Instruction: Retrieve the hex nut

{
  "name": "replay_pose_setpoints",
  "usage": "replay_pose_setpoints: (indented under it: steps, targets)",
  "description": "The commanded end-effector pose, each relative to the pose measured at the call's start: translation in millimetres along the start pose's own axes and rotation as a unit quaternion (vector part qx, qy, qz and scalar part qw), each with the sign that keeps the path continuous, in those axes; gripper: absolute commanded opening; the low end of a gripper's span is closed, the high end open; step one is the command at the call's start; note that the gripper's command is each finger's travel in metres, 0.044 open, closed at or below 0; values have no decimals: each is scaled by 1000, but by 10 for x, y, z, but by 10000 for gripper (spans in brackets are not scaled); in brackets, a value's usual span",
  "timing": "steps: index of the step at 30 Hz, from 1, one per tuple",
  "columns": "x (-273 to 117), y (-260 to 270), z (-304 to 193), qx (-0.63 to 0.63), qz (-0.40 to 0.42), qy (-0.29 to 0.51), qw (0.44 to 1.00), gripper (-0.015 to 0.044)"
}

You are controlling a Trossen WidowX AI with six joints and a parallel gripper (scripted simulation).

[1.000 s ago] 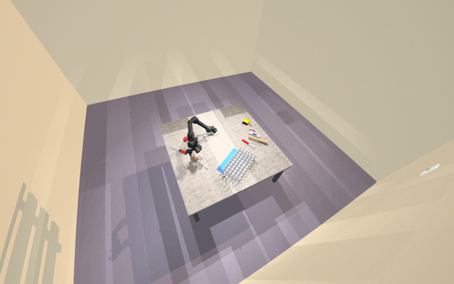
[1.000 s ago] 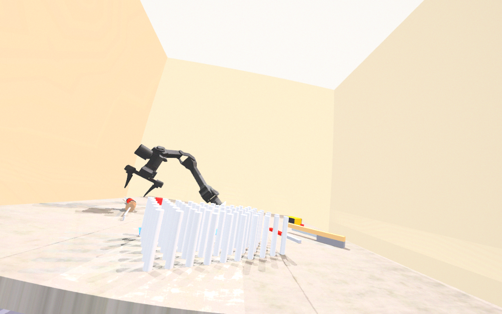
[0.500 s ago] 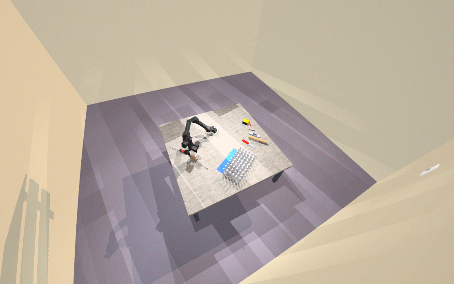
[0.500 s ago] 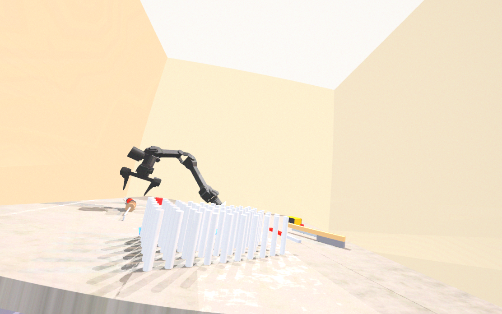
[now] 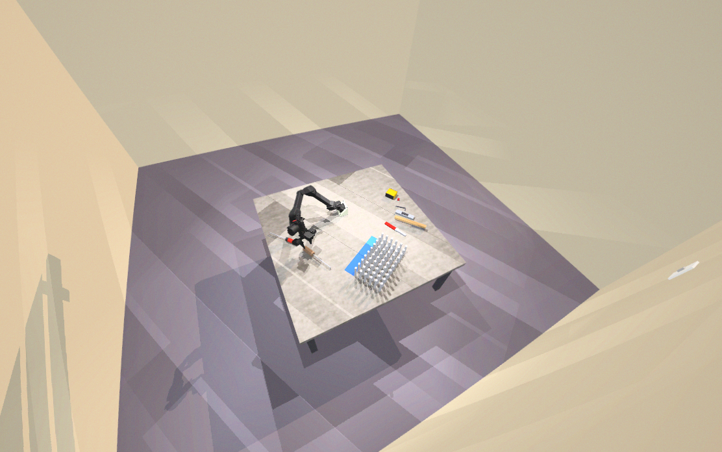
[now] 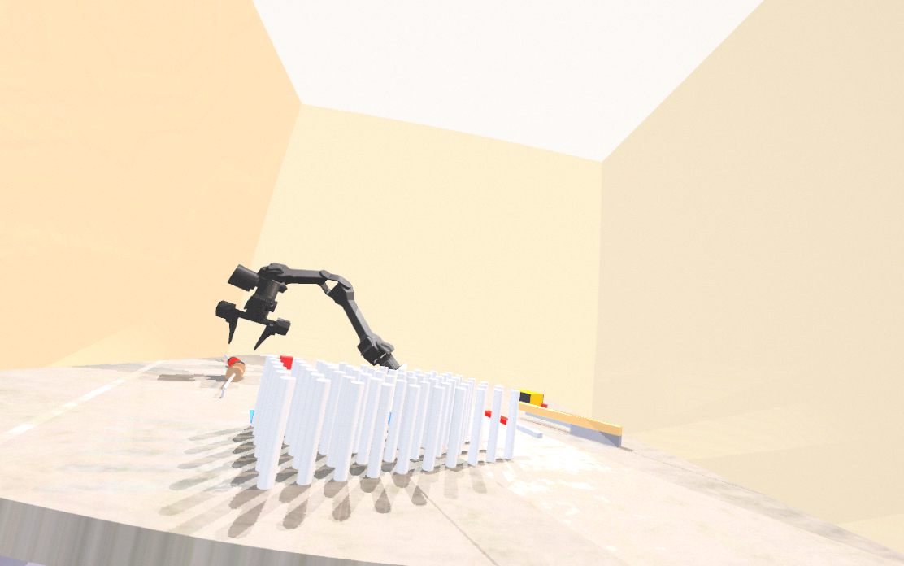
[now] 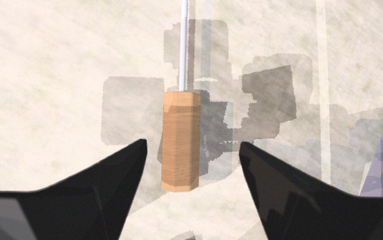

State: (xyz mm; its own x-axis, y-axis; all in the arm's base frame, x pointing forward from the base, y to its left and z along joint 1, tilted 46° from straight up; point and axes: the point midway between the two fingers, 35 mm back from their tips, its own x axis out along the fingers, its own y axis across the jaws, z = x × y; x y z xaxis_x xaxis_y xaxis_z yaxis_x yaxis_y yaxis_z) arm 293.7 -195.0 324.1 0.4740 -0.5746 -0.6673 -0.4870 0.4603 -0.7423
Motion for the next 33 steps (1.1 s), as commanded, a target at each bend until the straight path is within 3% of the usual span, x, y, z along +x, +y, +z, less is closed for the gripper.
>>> replay_pose_setpoints:
  steps: [1,33]
  targets:
    - [9,8,4,-3,3,-1,1000,280]
    - [440,59,-176,-1,3,0,1000,280]
